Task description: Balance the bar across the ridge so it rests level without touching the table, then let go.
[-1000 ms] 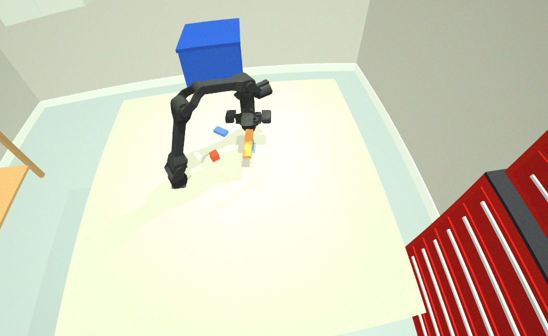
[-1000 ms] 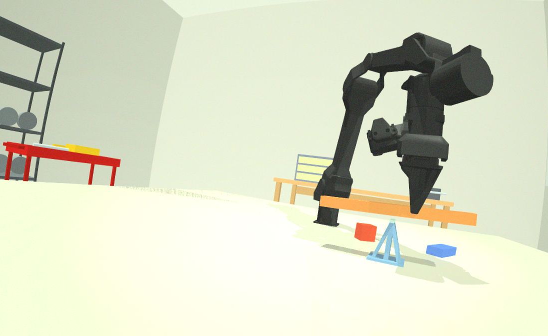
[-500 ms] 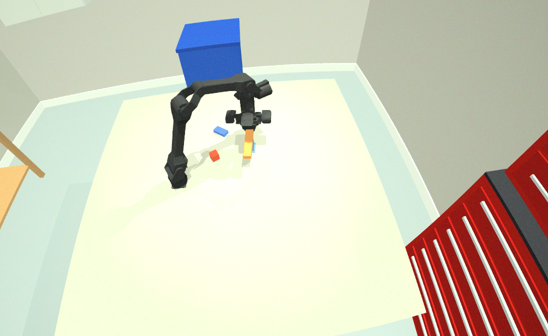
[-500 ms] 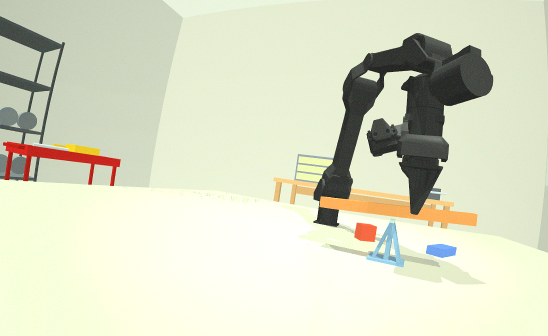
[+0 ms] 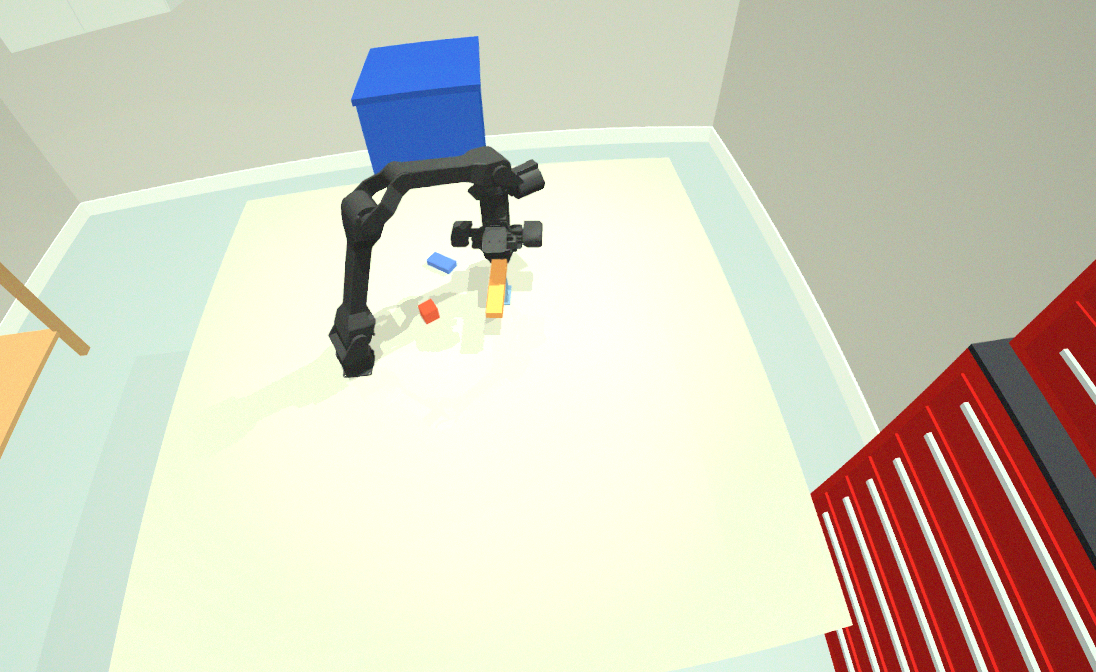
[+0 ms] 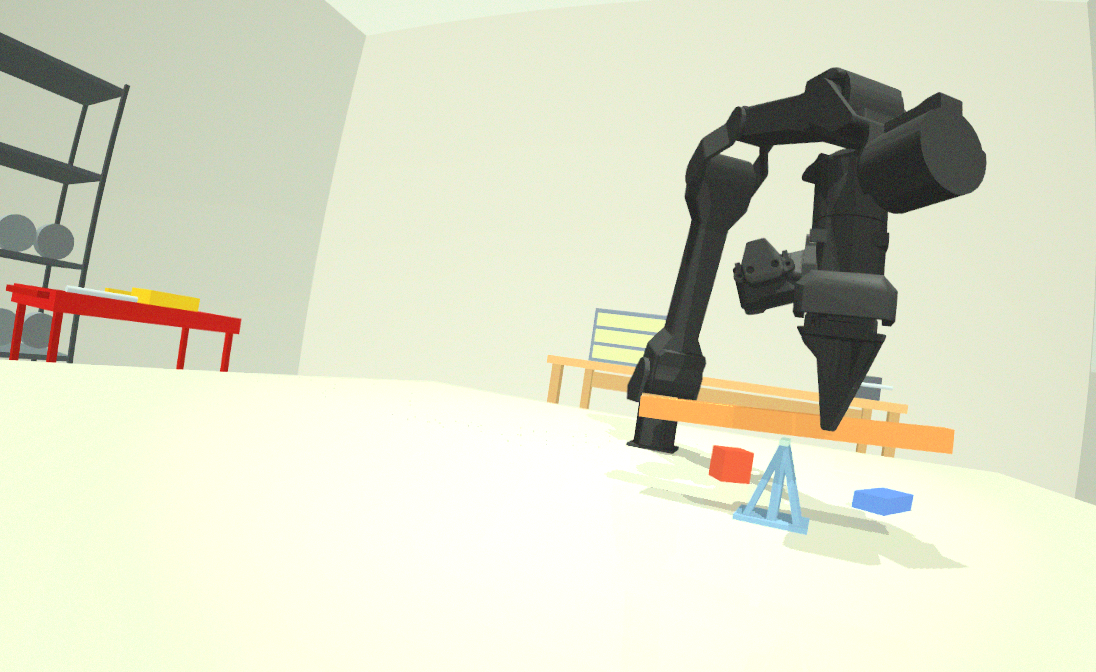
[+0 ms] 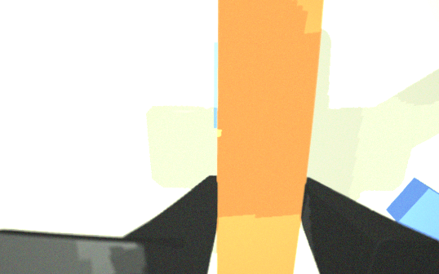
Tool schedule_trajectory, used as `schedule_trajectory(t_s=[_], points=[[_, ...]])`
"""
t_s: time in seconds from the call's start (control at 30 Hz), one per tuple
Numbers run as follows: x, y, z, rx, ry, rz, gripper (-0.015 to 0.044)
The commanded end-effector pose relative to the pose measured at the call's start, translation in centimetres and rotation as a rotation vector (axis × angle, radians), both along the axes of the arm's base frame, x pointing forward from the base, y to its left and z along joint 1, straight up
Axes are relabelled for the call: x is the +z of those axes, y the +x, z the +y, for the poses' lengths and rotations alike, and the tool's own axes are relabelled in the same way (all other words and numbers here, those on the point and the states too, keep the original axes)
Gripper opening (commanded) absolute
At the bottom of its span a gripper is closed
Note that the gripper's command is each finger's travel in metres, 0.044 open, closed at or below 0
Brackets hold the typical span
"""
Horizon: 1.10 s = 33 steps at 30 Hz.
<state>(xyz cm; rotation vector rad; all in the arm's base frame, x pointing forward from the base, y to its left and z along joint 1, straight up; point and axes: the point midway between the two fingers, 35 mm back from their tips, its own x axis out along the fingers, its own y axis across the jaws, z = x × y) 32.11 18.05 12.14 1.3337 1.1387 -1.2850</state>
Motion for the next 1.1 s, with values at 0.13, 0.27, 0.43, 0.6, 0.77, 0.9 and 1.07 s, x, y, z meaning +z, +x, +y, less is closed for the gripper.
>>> schedule_trajectory(t_s=[0.13,0.27,0.43,0.6,0.77,0.9,1.07], points=[[-0.06,0.08,-0.04,-0.002,-0.002,-0.004,0.0000],[-0.09,0.08,-0.04,-0.002,-0.002,-0.004,0.0000],[-0.13,0.08,-0.04,-0.002,-0.002,-0.004,0.0000],[-0.17,0.08,-0.05,-0.002,-0.002,-0.004,0.0000],[-0.21,0.09,-0.05,-0.002,-0.002,-0.004,0.0000],[-0.24,0.09,-0.05,-0.002,-0.002,-0.004,0.0000],[-0.29,0.09,-0.05,-0.002,-0.002,-0.004,0.0000]])
